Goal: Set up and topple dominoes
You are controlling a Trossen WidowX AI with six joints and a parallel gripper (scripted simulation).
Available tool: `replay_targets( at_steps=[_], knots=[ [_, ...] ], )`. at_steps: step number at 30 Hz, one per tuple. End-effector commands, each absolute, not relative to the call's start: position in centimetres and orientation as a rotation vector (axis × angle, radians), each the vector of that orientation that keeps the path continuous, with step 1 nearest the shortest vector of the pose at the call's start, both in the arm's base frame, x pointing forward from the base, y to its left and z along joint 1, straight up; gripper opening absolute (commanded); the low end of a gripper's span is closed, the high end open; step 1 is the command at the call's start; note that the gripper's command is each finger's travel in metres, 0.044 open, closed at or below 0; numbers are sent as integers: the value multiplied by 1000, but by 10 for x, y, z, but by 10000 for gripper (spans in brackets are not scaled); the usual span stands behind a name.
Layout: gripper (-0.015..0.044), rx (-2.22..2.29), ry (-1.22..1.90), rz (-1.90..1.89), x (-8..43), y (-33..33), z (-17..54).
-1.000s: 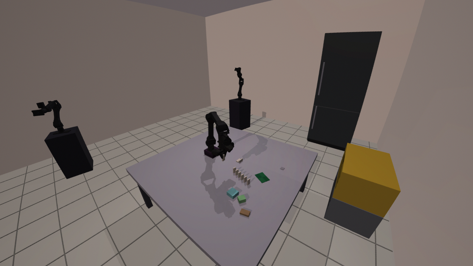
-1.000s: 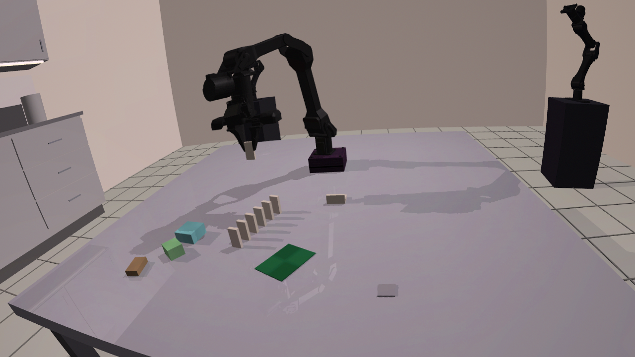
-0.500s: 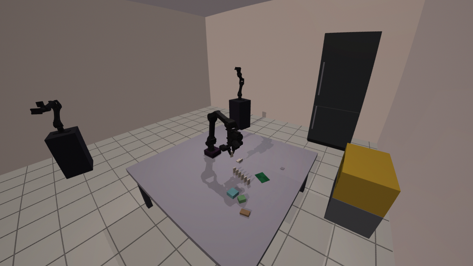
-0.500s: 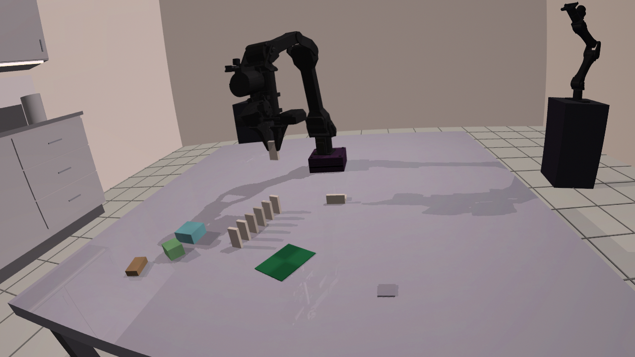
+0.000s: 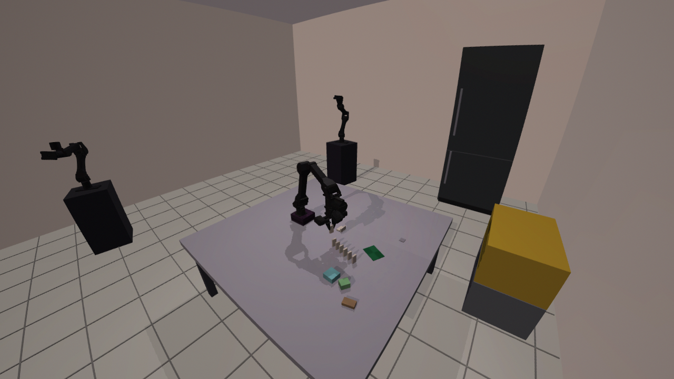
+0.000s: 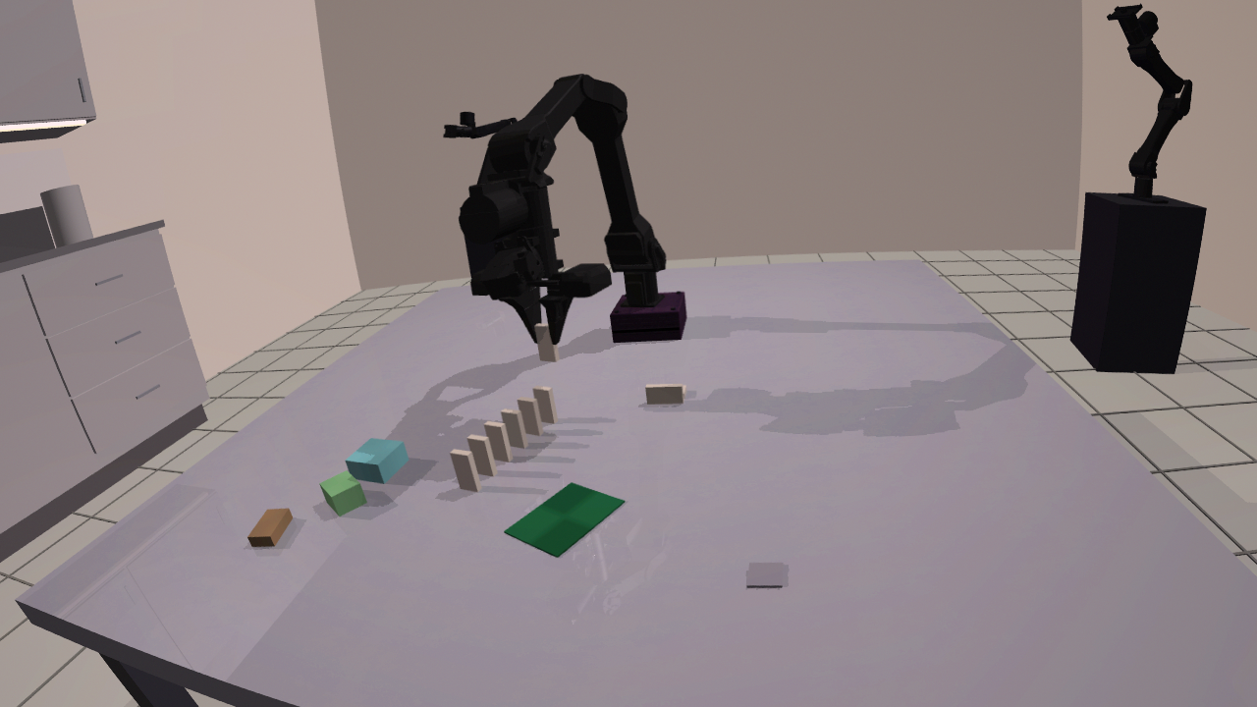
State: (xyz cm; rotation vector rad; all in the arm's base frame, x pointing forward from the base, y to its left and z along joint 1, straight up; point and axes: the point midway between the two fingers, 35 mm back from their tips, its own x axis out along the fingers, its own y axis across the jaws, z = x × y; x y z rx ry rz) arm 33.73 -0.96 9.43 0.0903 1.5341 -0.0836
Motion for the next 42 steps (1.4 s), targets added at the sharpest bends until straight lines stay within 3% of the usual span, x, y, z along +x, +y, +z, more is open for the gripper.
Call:
replay_targets(
  at_steps=[1, 12, 24, 36, 42],
  knots=[
    [107, 96, 1536, -86, 338, -9, 73],
    [107, 96, 1537, -86, 331, -8, 21],
    [107, 96, 1537, -86, 331, -8, 21],
    [422, 96, 1537, -86, 331, -8, 21],
    [440, 95, 1536, -85, 335, -9, 44]
  ],
)
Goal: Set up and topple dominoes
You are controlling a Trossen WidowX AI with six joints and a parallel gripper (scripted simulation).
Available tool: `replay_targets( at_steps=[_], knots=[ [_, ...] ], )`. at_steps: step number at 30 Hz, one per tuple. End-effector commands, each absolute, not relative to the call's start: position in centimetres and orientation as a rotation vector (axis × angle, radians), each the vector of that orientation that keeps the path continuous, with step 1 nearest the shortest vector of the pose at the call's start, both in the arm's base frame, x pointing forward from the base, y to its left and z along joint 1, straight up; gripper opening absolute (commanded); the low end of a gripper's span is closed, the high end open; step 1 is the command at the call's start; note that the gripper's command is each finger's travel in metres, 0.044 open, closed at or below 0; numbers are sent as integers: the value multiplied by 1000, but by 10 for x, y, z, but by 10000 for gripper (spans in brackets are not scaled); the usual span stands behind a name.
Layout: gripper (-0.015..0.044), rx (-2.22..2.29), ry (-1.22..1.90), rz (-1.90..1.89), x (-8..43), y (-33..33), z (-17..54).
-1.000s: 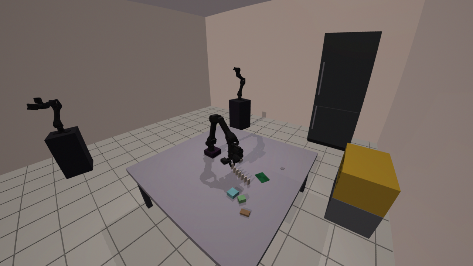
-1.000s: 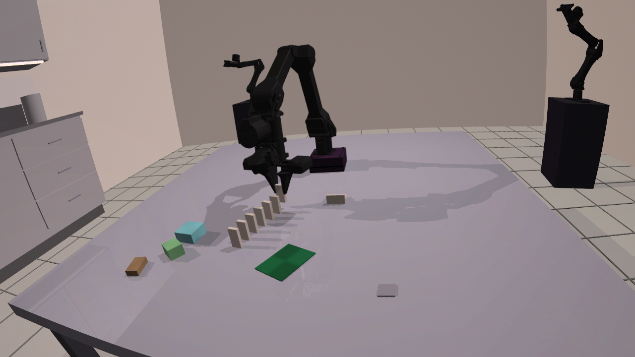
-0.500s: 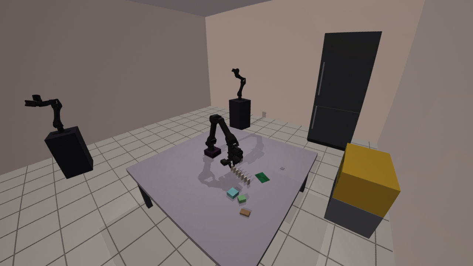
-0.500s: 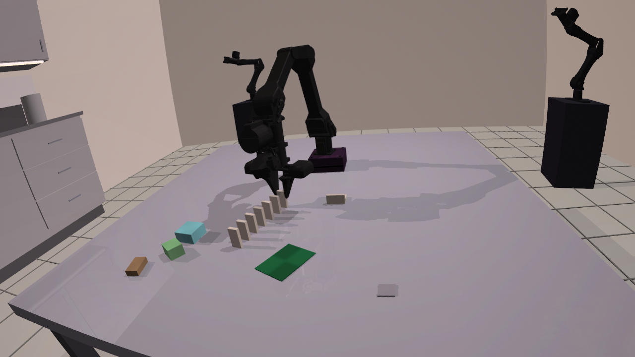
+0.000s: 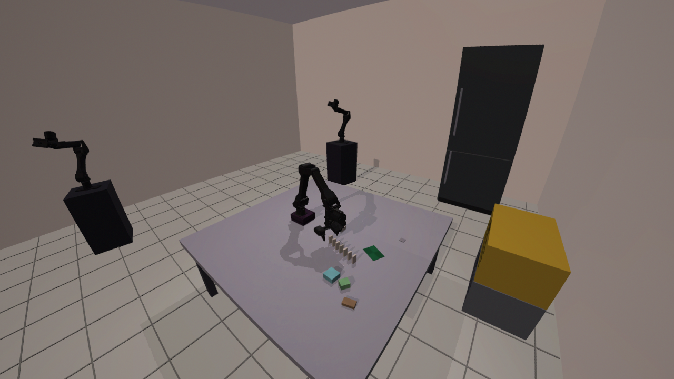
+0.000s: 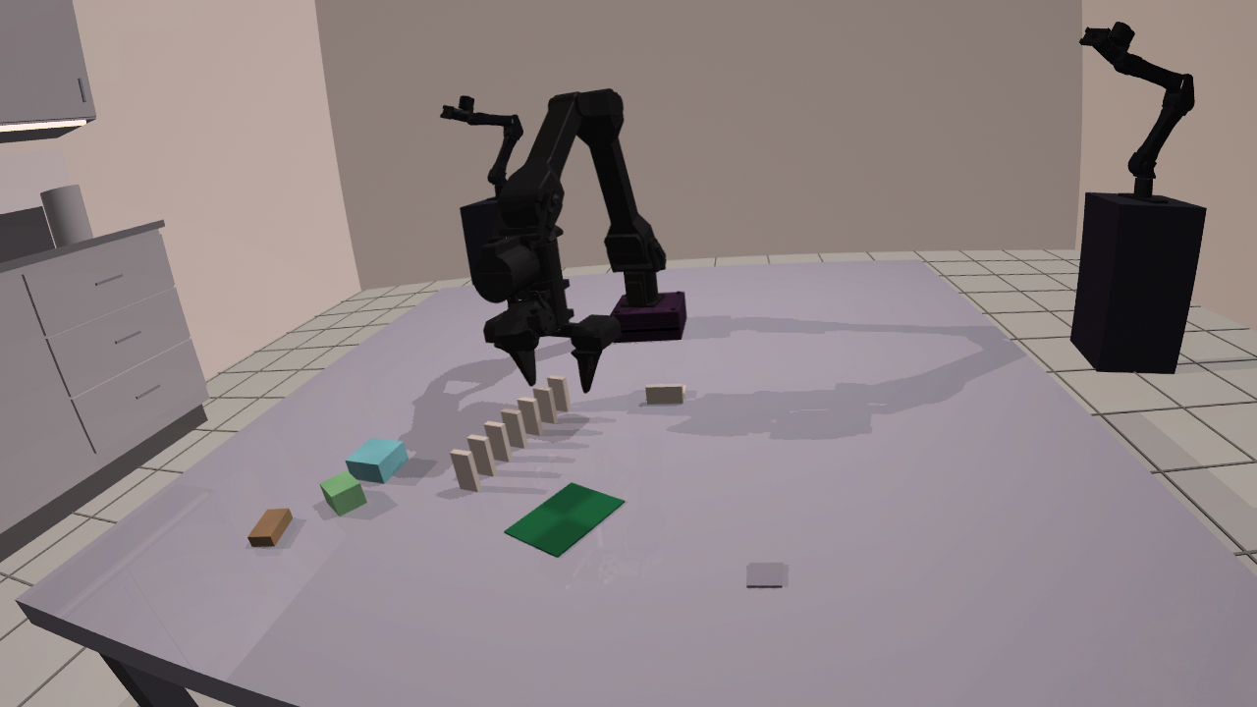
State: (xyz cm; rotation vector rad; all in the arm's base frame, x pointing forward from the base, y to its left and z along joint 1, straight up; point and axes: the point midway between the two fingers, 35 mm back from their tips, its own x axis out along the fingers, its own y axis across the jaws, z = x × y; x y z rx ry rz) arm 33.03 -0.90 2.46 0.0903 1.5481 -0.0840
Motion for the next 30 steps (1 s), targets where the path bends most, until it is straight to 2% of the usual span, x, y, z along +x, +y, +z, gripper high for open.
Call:
replay_targets(
  at_steps=[1, 7, 13, 18, 24, 30],
  knots=[
    [440, 95, 1536, -85, 337, -9, 60],
    [440, 91, 1537, -84, 328, -10, 150],
    [440, 91, 1537, -84, 327, -10, 153],
    [309, 14, 1537, -6, 314, 29, 125],
    [151, -105, 1538, 122, 273, 85, 76],
    [0, -116, 1539, 135, 267, 91, 71]
  ],
)
